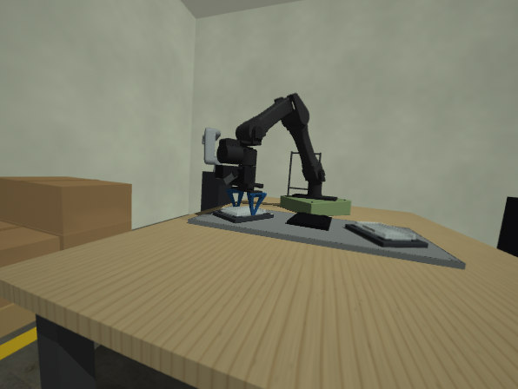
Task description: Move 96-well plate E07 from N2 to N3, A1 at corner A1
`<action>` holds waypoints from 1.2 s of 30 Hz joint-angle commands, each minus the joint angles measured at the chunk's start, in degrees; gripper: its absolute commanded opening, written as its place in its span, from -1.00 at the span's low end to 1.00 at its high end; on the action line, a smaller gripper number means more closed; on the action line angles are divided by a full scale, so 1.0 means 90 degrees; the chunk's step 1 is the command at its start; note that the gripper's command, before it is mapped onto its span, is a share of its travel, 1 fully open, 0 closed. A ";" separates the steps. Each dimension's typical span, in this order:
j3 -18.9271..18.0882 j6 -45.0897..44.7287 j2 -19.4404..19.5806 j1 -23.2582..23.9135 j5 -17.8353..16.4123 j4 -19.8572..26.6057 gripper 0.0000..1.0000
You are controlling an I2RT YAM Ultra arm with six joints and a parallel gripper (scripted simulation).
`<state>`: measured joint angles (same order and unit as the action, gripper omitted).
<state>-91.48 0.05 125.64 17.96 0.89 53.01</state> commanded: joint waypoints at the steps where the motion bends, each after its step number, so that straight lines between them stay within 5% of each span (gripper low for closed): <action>1: -0.0025 -0.0004 -0.0056 0.0002 0.0004 -0.0024 -1.00; 36: -0.0191 0.0000 -0.0198 -0.0001 0.0004 0.0283 -1.00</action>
<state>-92.49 0.05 124.62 17.96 0.89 54.30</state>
